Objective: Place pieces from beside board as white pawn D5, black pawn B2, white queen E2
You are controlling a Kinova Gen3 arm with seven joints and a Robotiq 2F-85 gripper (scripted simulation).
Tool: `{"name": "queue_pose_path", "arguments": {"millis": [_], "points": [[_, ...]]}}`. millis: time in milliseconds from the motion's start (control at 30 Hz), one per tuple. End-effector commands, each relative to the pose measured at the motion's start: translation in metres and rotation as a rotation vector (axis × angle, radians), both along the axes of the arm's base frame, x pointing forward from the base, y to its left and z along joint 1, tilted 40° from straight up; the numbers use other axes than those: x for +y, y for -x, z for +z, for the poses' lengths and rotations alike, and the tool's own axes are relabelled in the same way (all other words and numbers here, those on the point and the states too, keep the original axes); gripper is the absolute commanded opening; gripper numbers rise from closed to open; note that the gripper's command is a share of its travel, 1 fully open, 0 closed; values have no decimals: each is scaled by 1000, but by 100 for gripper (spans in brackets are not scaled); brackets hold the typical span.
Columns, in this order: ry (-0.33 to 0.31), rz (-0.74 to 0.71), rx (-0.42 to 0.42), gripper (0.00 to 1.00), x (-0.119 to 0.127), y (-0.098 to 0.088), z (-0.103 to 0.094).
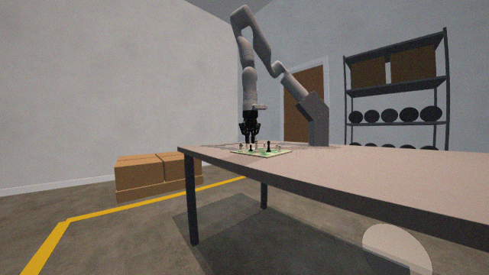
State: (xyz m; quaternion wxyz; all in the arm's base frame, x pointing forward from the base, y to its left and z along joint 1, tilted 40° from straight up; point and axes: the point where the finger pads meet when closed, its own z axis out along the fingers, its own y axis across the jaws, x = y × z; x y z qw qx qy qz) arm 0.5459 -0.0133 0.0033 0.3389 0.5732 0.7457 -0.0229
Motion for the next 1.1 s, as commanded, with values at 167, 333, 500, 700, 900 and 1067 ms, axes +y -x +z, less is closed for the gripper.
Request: {"name": "queue_pose_path", "arguments": {"millis": [167, 333, 500, 700, 900, 1067], "points": [[-3, 19, -5, 34, 21, 9, 21], [-3, 19, -5, 34, 26, 16, 31], [-3, 19, -5, 34, 29, 18, 35], [-3, 20, -5, 34, 30, 20, 37], [-3, 19, -5, 34, 32, 22, 41], [-3, 19, -5, 34, 34, 24, 44]]}}
